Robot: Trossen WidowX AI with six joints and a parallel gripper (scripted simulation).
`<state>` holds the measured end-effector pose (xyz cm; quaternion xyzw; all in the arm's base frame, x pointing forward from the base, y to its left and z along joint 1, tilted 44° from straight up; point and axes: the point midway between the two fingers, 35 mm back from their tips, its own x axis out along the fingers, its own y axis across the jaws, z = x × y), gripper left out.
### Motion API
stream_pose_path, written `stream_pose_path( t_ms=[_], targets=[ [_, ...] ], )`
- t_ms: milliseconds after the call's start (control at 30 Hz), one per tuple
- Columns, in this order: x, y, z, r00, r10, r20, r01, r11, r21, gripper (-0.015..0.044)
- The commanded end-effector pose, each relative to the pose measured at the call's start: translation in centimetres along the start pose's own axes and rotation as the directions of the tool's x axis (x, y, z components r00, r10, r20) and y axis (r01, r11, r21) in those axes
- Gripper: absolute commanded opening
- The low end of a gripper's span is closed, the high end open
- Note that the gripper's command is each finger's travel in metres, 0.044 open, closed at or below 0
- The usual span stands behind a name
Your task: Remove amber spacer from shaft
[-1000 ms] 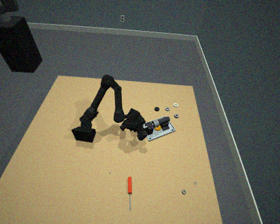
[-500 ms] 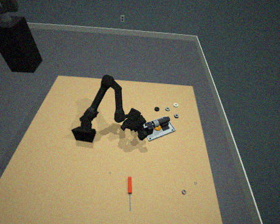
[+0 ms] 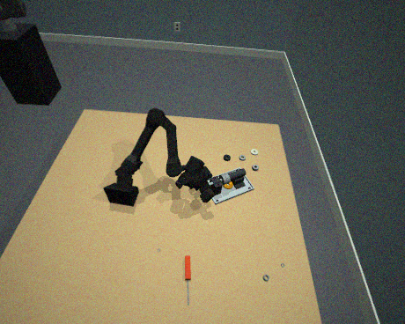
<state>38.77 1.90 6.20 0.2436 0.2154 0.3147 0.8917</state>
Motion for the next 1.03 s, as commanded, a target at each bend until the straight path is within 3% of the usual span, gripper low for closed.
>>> stream_pose_path(
  t_ms=[0, 567, 1000],
  targets=[
    [0.2, 0.09, 0.27, 1.0, 0.006, 0.002, -0.006, 1.0, -0.003, 0.0],
    [0.41, 0.11, 0.47, 1.0, 0.006, 0.002, -0.006, 1.0, -0.003, 0.0],
    [-0.11, -0.05, 0.17, 1.0, 0.0, -0.001, 0.0, 1.0, 0.0, 0.0341]
  ],
)
